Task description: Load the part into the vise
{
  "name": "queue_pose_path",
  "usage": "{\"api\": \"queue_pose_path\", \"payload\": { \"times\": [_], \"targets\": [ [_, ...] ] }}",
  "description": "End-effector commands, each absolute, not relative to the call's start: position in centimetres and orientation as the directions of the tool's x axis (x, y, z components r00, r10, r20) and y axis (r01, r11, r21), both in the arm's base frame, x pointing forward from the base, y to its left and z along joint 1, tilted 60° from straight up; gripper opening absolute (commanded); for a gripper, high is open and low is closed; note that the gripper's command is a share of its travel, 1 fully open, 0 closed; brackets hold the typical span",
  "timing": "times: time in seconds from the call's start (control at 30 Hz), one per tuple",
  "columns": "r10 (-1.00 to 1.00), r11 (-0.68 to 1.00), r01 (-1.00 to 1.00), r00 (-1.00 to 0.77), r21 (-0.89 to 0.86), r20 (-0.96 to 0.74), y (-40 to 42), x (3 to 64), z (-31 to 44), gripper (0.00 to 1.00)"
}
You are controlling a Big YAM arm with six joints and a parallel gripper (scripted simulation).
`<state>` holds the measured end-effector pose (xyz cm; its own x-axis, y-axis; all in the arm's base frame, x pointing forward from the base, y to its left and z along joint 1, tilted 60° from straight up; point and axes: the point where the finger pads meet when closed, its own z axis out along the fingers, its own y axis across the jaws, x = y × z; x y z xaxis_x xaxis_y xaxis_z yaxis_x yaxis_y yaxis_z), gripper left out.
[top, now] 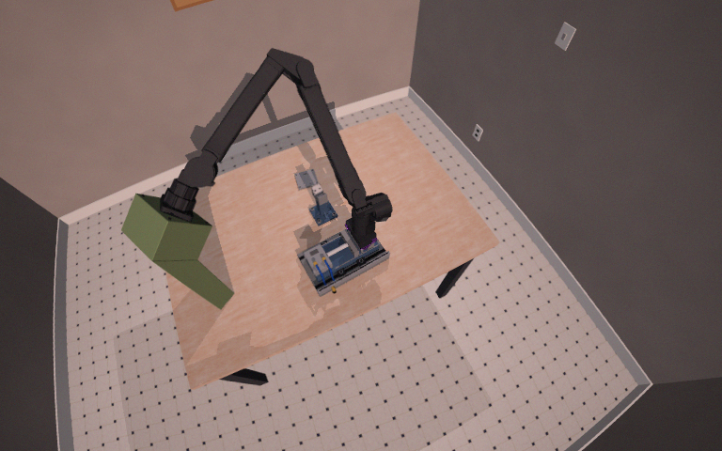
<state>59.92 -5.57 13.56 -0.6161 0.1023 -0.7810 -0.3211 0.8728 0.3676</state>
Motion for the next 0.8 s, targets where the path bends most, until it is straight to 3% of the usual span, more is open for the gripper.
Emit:
{"api": "queue_pose_path", "payload": {
  "times": [0.0, 0.77],
  "targets": [
    [0.098, 0.868, -0.333, -0.612, 0.369, -0.785, -4.54, 60.87, 14.07, 0.74],
    [0.1, 0.867, -0.331, -0.618, 0.373, -0.78, -4.44, 60.53, 13.76, 0.74]
  ]
}}
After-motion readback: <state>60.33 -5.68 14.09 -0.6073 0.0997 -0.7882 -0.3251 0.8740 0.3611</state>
